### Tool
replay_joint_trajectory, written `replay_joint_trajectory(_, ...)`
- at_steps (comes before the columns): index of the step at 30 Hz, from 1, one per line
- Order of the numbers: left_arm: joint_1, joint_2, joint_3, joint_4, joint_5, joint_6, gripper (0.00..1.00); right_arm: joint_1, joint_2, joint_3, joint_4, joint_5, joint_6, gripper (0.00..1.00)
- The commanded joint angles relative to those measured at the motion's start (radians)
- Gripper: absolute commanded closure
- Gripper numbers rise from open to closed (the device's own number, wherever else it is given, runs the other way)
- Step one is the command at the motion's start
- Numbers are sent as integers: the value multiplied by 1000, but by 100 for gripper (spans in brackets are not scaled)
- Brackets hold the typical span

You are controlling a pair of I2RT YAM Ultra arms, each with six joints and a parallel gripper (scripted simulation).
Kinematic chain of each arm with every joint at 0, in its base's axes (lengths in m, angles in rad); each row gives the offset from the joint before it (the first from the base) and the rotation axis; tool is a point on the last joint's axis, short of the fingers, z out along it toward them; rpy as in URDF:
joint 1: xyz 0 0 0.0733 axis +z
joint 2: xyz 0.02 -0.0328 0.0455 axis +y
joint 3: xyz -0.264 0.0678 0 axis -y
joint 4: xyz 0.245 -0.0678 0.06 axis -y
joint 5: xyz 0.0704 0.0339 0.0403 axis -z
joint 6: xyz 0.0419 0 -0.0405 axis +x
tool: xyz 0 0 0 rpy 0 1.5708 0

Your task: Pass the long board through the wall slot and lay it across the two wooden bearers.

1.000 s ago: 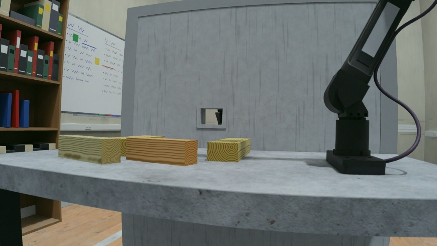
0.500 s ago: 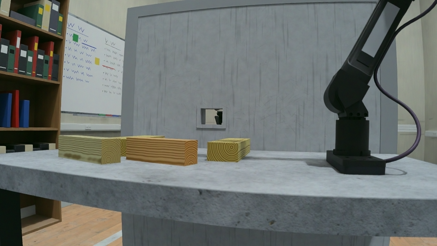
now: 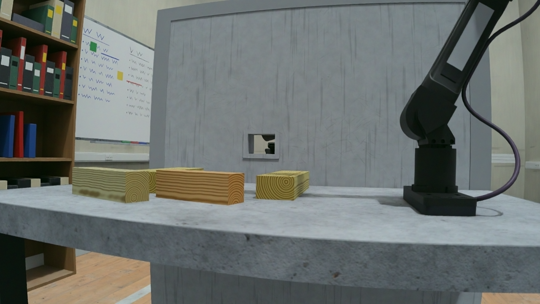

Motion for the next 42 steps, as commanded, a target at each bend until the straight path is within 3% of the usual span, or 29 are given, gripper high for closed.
replay_joint_trajectory(1, -8, -30, 7, -5, -4, 9, 0, 18, -12, -27, 55, -16, 14, 25)
replay_joint_trajectory(7, -8, -30, 7, -5, -4, 9, 0, 12, -26, -13, 57, -3, 16, 25)
replay_joint_trajectory(8, -8, -30, 7, -5, -4, 9, 0, 8, -29, -10, 57, -1, 16, 100)
replay_joint_trajectory(23, -8, -30, 7, -5, -4, 9, 0, 8, -3, -9, 57, 7, 15, 100)
replay_joint_trajectory(42, -8, -30, 7, -5, -4, 9, 0, 19, -72, 86, -121, -47, 2, 100)
